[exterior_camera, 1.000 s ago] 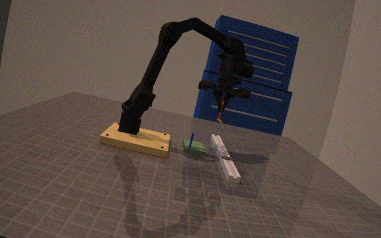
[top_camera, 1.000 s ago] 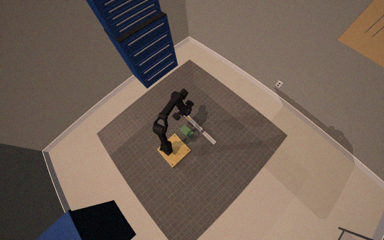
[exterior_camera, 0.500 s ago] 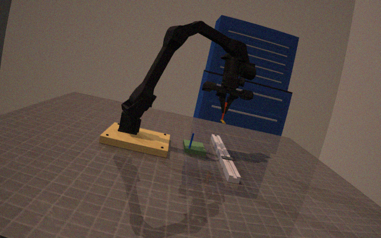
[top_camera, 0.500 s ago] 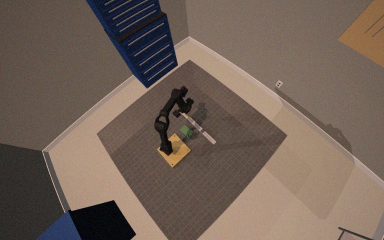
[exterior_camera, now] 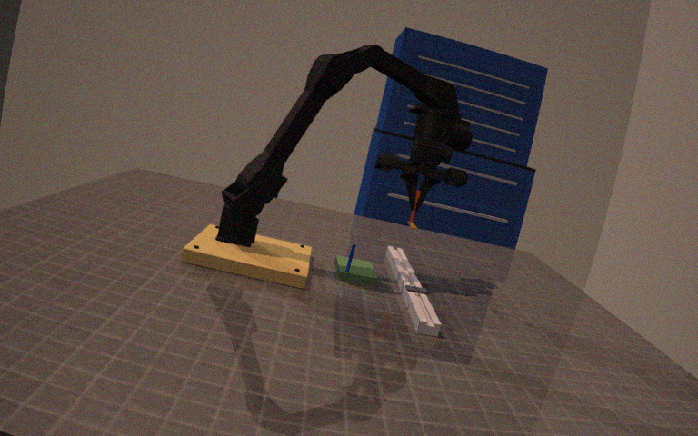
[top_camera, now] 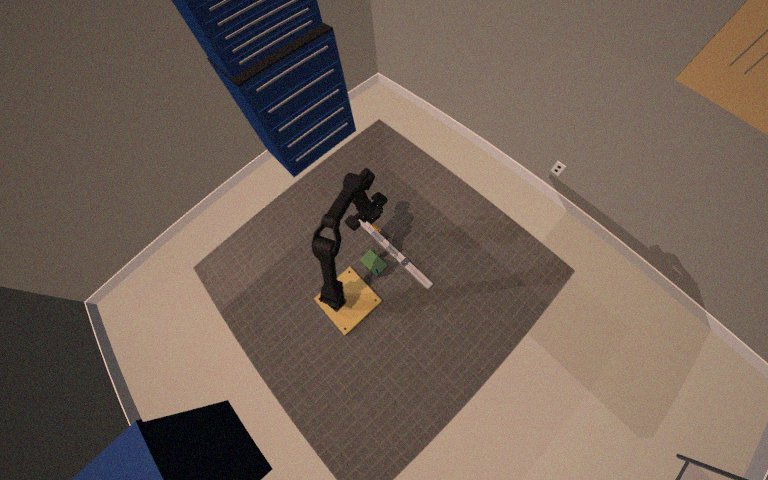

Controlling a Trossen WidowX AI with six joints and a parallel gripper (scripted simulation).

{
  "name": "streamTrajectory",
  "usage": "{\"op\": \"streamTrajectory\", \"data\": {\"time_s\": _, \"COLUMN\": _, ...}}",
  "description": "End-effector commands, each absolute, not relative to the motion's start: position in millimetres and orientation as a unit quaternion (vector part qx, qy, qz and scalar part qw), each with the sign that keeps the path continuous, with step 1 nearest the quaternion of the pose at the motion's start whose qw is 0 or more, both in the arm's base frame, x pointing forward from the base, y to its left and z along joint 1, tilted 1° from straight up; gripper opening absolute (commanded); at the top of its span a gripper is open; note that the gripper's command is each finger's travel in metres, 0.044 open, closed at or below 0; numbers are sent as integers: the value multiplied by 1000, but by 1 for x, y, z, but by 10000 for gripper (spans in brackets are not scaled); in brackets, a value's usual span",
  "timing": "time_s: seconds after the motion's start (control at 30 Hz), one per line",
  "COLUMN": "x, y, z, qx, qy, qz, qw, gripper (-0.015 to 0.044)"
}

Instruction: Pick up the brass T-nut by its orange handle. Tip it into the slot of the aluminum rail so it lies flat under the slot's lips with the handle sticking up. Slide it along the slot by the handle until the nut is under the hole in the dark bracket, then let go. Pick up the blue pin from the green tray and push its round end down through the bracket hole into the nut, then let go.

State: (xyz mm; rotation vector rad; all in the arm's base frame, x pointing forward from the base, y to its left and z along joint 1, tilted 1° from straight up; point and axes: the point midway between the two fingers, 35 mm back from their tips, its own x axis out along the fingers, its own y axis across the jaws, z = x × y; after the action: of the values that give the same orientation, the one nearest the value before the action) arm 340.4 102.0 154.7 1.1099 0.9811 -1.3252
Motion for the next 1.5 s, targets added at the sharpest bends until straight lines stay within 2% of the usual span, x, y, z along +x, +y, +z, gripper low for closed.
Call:
{"op": "streamTrajectory", "data": {"time_s": 0.0, "x": 341, "y": 104, "z": 151, "qx": 467, "qy": 413, "qz": -562, "qw": 543, "gripper": -150}}
{"op": "streamTrajectory", "data": {"time_s": 1.47, "x": 338, "y": 108, "z": 147, "qx": 495, "qy": 368, "qz": -530, "qw": 582, "gripper": -150}}
